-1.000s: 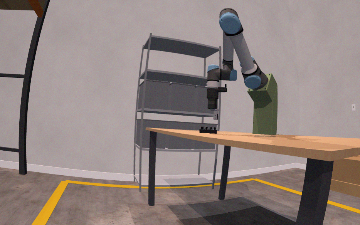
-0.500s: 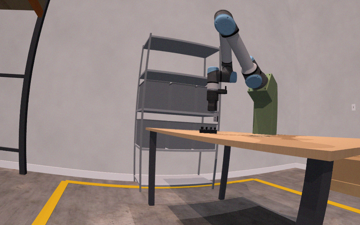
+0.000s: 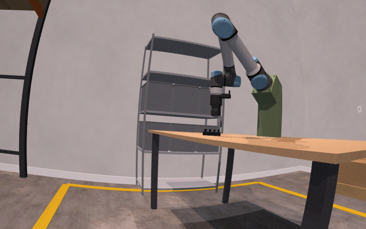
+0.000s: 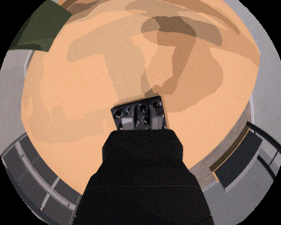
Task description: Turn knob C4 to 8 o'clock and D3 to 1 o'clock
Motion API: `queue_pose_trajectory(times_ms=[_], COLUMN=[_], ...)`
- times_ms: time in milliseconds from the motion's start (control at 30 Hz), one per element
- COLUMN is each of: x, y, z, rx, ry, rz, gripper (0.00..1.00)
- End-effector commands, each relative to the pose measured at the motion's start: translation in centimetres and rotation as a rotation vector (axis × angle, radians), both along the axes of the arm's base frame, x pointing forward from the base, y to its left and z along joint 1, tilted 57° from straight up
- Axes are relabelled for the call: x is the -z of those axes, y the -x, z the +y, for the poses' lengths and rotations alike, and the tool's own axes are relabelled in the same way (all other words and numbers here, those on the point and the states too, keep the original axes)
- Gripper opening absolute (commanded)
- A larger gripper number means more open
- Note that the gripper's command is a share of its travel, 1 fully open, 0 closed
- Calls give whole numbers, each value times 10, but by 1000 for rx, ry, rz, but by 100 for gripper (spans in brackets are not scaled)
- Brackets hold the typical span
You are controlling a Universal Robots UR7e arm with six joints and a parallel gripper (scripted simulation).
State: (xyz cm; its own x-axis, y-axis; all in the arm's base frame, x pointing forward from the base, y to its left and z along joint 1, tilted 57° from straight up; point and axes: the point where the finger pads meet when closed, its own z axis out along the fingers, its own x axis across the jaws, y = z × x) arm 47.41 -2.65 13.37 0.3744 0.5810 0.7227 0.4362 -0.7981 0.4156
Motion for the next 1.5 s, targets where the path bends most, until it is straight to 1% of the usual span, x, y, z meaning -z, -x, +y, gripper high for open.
queue_pose_trajectory(times_ms=[0,367,1467], x=[1,4,4], y=[-7,-11,-11], z=[0,1,2], rx=[4,4,4], ry=[7,7,7], rz=[-7,-8,-7], gripper=[46,46,46])
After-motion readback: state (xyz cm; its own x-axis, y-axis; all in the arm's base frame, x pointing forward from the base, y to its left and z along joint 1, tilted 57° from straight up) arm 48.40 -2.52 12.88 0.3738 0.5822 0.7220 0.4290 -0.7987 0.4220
